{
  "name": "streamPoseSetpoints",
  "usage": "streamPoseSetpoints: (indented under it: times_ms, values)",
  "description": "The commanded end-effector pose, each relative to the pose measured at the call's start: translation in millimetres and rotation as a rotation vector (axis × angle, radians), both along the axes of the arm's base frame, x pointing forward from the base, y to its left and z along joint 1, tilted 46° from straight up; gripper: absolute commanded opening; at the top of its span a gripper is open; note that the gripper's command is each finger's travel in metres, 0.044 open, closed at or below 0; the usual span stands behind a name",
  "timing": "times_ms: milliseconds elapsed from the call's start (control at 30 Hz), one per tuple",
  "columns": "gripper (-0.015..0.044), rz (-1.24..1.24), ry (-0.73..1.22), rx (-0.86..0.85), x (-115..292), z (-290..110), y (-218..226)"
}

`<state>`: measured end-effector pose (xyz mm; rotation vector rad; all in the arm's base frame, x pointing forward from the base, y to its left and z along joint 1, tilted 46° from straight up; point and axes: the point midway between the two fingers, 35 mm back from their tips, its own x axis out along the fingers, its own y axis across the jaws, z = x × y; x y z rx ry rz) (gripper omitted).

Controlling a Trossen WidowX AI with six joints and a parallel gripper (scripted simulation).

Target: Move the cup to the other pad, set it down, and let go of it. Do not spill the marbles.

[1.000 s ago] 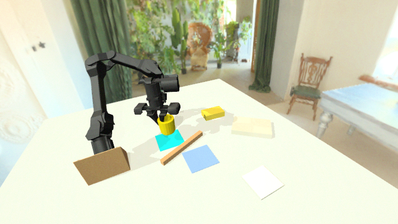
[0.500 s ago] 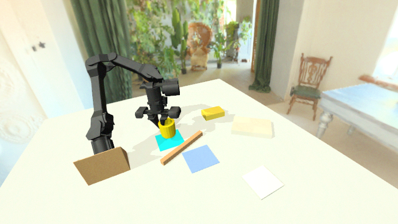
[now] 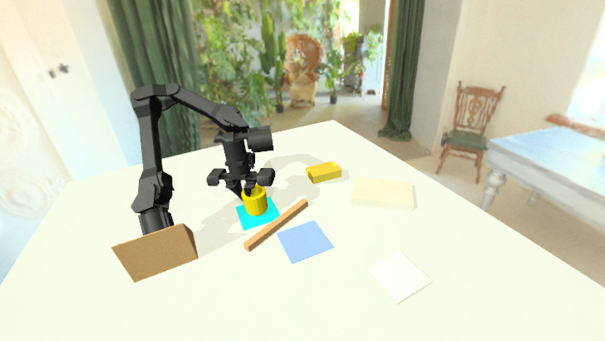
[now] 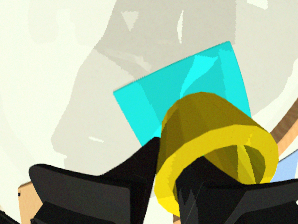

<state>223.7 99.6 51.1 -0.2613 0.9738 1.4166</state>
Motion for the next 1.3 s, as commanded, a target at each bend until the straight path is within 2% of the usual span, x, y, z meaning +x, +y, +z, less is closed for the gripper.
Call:
streamPoseSetpoints:
  times_ms: [0,467,667,1267]
  values:
    - [0.0000,-0.004,0.006,0.003,-2.3,-3.1,3.7]
    - [0.0000,0.001,0.001,0.001,-1.1,-2.1,2.6]
    - [0.0146,0.001,0.001,0.001,-1.1,-2.1,2.6]
    - [0.0146,-0.001,0.002,-0.002,2.3,8.7,-9.5]
